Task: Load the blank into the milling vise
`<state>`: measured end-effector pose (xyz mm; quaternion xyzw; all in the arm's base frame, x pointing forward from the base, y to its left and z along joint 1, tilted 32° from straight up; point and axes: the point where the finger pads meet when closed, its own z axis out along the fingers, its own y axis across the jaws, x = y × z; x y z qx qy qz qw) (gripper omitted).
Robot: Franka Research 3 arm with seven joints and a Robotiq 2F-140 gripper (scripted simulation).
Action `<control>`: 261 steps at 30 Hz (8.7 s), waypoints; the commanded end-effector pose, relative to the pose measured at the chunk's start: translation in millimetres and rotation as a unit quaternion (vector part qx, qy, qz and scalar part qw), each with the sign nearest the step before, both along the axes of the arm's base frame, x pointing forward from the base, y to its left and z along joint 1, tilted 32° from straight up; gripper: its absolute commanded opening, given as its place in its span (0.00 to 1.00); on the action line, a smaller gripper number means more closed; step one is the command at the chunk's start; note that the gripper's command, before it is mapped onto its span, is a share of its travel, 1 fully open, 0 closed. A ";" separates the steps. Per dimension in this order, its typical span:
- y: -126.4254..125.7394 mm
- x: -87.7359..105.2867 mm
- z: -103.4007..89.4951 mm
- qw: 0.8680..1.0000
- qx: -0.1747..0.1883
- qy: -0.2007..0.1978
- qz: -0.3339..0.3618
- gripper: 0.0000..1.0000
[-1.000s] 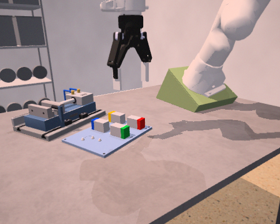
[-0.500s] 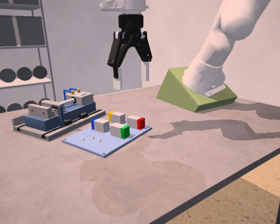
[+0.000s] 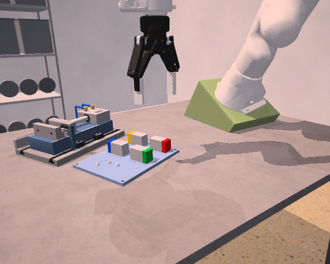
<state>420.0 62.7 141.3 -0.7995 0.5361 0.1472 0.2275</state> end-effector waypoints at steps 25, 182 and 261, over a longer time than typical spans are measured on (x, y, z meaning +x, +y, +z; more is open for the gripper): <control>6.6 -0.1 8.0 1.000 -0.002 -0.003 0.004 1.00; -118.6 35.9 83.2 1.000 0.000 0.000 0.001 1.00; -118.2 34.8 81.4 1.000 0.003 -0.004 0.007 0.39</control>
